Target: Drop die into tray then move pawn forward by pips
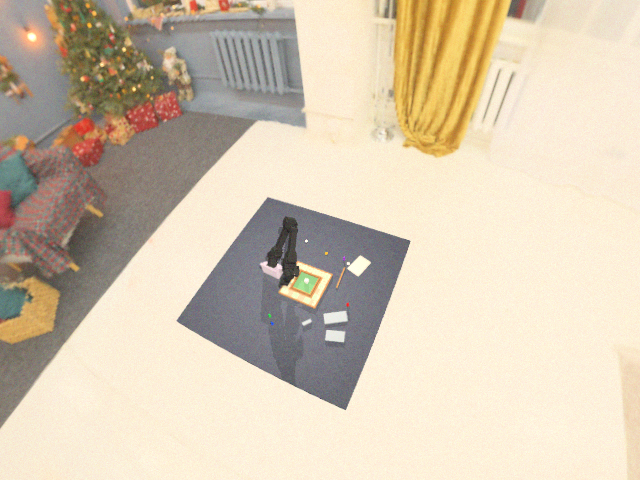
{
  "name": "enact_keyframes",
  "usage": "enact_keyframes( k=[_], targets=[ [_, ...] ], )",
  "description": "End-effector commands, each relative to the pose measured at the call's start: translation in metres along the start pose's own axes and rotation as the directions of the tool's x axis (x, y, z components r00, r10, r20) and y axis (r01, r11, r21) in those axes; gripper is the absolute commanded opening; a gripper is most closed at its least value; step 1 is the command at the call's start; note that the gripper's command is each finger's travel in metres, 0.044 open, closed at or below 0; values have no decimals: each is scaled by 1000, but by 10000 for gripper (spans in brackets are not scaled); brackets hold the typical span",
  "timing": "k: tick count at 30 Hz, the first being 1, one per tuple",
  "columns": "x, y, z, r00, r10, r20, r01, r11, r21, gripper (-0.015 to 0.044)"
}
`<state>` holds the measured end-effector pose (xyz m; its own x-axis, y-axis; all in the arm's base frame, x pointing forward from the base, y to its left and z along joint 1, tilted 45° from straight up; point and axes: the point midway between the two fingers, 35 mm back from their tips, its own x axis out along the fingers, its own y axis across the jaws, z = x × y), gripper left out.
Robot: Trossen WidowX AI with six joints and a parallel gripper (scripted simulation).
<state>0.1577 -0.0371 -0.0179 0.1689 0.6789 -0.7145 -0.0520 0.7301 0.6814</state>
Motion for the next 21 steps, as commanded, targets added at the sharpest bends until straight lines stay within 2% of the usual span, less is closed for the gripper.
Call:
enact_keyframes(
  k=[1,3,5,8,14,21],
  targets=[
    [-27,-3,2,1000,-6,2,6,1000,0,341],
    [-44,-2,1,1000,-1,1,1,1000,3,394],
    [-46,-2,1,1000,0,0,0,1000,3,440],
    [-54,0,3,1000,-1,0,1,1000,19,440],
    [-123,22,9,1000,1,-1,-1,989,148,440],
    [-118,17,10,1000,-4,9,3,991,132,440]
  ],
)
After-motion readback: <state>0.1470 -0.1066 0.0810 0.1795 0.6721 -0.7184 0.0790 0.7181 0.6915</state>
